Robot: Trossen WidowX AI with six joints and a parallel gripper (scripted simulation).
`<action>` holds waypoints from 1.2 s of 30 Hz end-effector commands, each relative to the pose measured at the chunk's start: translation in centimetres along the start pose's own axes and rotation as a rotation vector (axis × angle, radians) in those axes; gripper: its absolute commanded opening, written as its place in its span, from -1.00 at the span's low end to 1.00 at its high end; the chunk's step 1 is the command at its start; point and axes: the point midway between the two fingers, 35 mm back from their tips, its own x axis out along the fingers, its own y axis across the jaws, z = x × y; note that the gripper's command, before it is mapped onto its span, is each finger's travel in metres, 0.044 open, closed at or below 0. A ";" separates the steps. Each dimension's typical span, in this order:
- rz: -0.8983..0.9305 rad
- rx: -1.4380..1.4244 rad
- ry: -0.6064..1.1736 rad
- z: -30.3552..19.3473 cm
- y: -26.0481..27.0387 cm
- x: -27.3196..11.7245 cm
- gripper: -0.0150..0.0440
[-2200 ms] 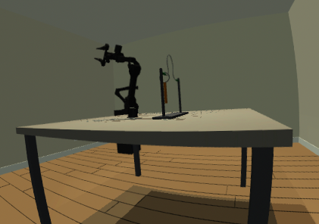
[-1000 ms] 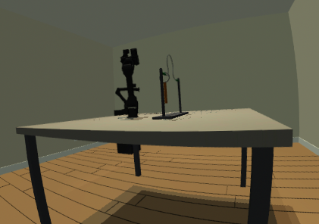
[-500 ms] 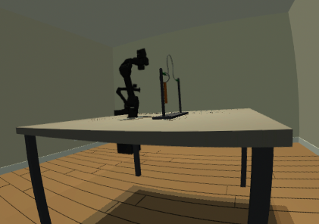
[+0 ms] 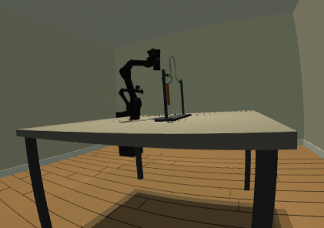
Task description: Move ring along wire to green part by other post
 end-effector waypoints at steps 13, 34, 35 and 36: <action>-0.131 0.014 0.556 -14.1 -3.2 -10.3 0.05; -0.434 -0.038 1.175 -21.7 -9.7 -31.2 0.05; -0.443 -0.043 1.196 -21.8 -10.1 -32.2 0.05; -0.453 -0.048 1.218 -21.7 -10.4 -33.3 0.05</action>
